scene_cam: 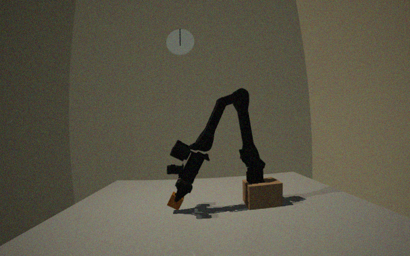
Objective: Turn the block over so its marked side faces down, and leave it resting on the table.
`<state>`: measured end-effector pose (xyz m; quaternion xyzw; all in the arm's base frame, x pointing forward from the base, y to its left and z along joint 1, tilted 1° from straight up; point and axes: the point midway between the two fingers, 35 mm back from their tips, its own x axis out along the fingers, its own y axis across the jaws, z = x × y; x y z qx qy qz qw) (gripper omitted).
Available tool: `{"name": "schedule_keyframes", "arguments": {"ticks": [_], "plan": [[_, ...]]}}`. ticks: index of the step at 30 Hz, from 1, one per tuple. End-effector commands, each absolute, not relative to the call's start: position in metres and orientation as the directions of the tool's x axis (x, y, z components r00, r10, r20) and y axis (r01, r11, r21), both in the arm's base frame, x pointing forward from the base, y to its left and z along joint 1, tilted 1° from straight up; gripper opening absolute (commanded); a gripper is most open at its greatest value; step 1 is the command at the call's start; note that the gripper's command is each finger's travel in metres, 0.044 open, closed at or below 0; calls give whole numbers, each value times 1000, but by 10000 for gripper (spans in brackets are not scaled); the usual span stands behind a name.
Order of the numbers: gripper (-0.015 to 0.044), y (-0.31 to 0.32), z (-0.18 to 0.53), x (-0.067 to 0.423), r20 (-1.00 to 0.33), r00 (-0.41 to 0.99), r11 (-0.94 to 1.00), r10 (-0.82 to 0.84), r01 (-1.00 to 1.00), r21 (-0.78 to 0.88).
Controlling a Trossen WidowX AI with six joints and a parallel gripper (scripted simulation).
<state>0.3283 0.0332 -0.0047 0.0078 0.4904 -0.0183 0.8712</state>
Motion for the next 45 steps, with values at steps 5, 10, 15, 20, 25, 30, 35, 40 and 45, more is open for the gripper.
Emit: {"name": "schedule_keyframes", "arguments": {"ticks": [5,10,15,20,25,30,35,40,45], "plan": [[0,34,-14,338,-806,592,999,-30,43,-5],[0,35,-24,342,-765,643,999,-32,41,-7],[0,35,-31,344,-722,691,999,-33,40,-8],[0,35,-37,344,-676,736,999,-35,40,-9],[0,35,-39,342,-627,778,999,-37,40,-9],[0,34,-40,338,-576,816,999,-39,42,-8],[0,33,-38,333,-523,851,999,-41,44,-6],[0,32,-34,327,-476,879,999,-43,47,-3],[0,32,-31,326,-459,888,999,-43,47,-3]]}}
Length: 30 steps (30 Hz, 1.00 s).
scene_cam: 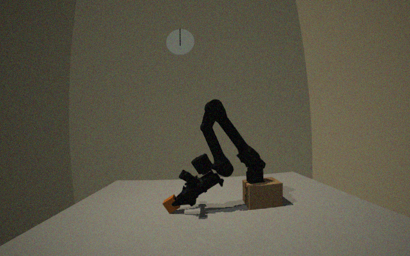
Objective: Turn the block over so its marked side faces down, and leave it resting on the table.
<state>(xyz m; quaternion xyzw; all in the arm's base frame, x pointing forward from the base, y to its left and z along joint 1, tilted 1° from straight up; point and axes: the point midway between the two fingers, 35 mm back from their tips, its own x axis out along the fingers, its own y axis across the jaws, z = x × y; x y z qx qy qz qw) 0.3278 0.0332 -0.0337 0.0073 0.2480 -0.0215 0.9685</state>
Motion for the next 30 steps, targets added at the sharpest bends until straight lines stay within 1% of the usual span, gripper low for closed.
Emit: {"name": "schedule_keyframes", "arguments": {"ticks": [1,14,30], "plan": [[0,32,-30,326,-453,890,999,-43,47,-3],[0,32,-30,326,-451,891,999,-43,47,-3],[420,32,-30,326,-451,891,999,-43,47,-3]]}}
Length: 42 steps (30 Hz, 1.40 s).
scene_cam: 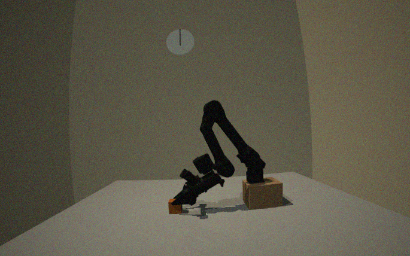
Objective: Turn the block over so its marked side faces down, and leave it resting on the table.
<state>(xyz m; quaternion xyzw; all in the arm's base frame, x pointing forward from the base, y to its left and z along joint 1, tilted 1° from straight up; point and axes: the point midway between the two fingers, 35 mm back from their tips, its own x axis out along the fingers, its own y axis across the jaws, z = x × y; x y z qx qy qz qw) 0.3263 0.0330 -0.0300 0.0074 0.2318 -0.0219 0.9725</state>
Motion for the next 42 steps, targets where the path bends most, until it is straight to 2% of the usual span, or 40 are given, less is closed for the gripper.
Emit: {"name": "schedule_keyframes", "arguments": {"ticks": [1,34,42], "plan": [[440,32,-30,326,-451,891,999,-43,47,-3],[440,32,-30,326,-451,891,999,-43,47,-3],[440,37,-22,341,-620,783,999,-35,40,-6]]}}
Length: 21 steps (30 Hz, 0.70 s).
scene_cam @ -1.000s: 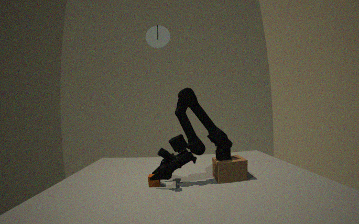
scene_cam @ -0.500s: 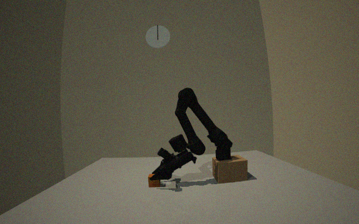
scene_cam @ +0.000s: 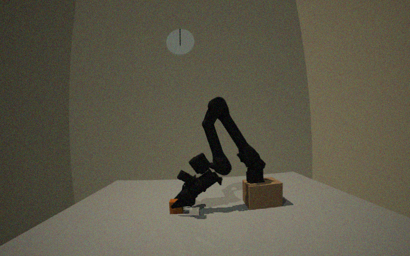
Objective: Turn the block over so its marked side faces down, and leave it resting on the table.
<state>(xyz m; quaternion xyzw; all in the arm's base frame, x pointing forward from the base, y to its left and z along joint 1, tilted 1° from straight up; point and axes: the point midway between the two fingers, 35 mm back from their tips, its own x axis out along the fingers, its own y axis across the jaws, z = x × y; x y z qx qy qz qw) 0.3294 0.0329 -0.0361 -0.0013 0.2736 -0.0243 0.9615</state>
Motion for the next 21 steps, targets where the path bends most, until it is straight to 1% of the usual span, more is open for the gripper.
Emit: {"name": "schedule_keyframes", "arguments": {"ticks": [1,4,5,13,19,21], "plan": [[440,37,-18,341,-645,764,999,-34,40,-5],[440,37,-2,336,-712,701,999,-32,41,-4],[440,38,13,342,-692,721,999,-23,42,10],[440,37,38,331,-746,666,999,-18,45,17],[440,33,37,307,-823,567,999,-28,48,-1],[440,33,37,306,-826,563,999,-29,48,-1]]}}
